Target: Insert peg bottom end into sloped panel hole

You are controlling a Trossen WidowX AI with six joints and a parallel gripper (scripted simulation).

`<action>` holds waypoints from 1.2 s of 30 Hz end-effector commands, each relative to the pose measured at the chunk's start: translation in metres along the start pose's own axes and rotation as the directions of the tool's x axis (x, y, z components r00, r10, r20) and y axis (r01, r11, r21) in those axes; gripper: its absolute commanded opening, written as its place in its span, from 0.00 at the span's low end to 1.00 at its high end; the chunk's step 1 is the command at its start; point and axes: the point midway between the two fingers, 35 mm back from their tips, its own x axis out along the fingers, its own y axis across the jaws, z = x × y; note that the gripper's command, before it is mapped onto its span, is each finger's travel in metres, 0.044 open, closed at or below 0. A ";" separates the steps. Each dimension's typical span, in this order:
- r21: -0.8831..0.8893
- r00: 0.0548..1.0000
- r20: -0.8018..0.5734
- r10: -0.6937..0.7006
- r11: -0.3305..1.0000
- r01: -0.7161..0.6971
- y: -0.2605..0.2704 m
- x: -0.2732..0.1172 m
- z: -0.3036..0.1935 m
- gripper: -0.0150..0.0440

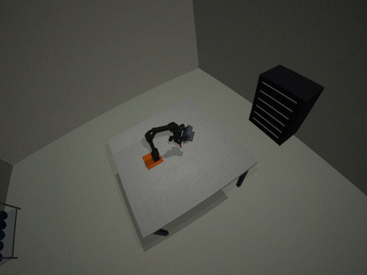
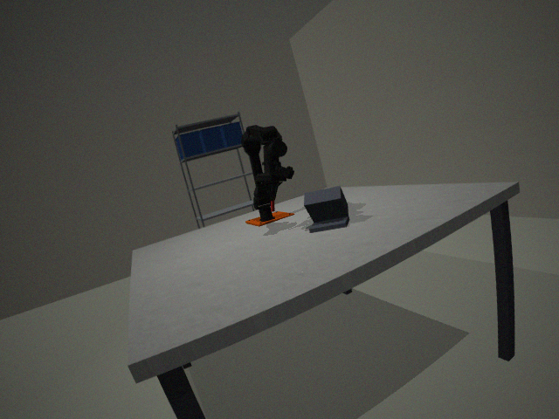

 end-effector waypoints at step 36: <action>-0.288 0.988 -0.052 -0.143 0.950 0.122 0.004 -0.015 0.043 0.25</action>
